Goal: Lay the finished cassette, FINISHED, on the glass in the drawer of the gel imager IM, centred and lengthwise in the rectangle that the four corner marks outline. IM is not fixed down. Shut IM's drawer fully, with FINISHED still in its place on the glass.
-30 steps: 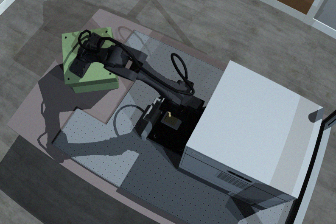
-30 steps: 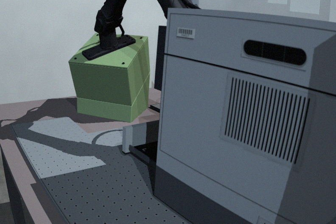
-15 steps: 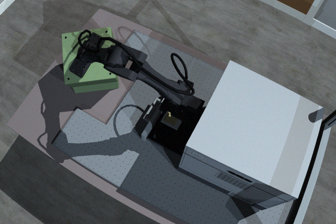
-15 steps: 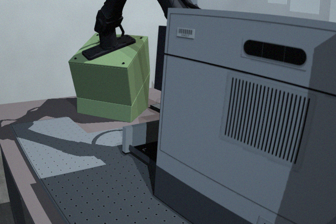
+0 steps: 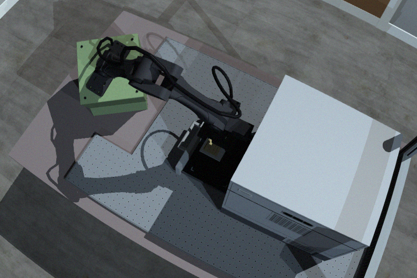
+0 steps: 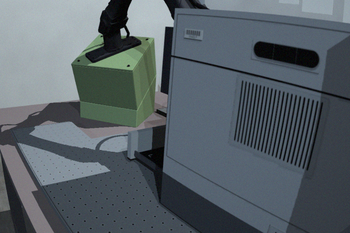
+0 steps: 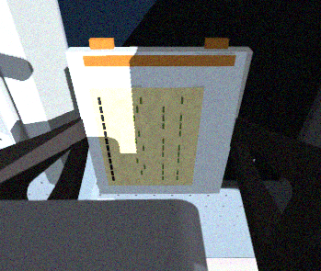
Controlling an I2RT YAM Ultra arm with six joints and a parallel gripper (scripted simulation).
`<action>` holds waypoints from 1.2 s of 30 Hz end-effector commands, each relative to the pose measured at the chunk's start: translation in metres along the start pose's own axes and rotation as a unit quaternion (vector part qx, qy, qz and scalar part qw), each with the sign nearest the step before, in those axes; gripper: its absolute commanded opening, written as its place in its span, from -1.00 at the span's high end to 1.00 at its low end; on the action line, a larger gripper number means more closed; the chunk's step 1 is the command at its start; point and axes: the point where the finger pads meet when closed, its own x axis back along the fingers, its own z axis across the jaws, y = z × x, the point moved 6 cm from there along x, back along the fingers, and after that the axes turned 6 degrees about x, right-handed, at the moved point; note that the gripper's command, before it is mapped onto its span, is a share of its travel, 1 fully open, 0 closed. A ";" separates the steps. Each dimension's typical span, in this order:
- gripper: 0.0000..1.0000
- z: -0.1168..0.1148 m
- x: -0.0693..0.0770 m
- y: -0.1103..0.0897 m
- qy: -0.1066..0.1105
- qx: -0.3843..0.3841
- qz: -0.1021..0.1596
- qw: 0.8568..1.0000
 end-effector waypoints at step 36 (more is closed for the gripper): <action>1.00 -0.014 -0.039 0.003 -0.019 0.002 -0.007 1.000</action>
